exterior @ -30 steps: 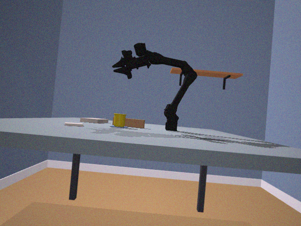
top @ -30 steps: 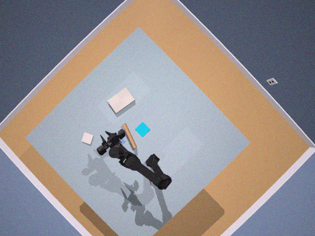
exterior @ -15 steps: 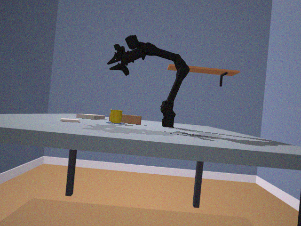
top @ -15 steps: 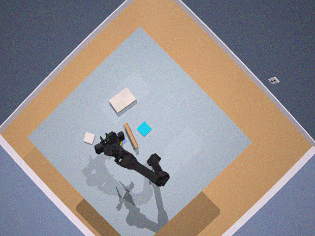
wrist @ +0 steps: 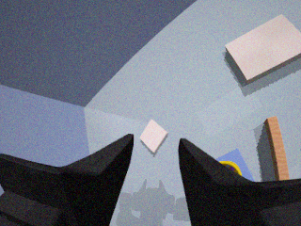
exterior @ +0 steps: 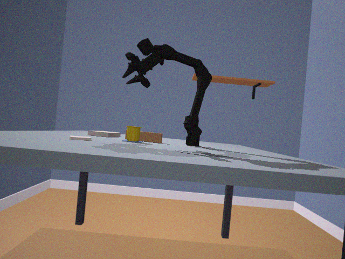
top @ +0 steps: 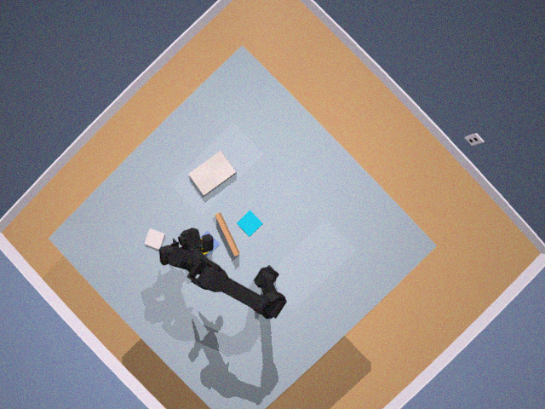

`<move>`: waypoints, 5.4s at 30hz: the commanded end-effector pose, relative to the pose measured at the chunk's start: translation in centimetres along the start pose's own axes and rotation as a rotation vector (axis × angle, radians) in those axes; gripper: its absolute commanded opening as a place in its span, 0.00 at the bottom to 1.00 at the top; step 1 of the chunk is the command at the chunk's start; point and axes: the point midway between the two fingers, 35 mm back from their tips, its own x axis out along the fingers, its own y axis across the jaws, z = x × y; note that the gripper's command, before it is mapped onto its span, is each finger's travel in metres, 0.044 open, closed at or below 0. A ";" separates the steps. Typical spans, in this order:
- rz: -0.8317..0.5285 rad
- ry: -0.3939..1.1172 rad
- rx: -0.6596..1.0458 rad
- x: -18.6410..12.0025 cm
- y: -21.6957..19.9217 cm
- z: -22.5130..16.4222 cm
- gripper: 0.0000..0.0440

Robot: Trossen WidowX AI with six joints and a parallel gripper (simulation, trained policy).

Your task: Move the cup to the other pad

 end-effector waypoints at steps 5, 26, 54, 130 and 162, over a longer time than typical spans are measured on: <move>-0.080 0.074 0.080 0.9 -0.4 -1.2 0.36; -0.396 0.232 0.182 3.9 -4.2 -4.9 0.35; -0.802 0.351 0.212 6.6 -10.3 -9.4 0.41; -0.828 0.281 0.319 5.2 -16.9 -7.4 0.00; -0.759 0.070 0.539 3.1 -22.7 -1.2 0.00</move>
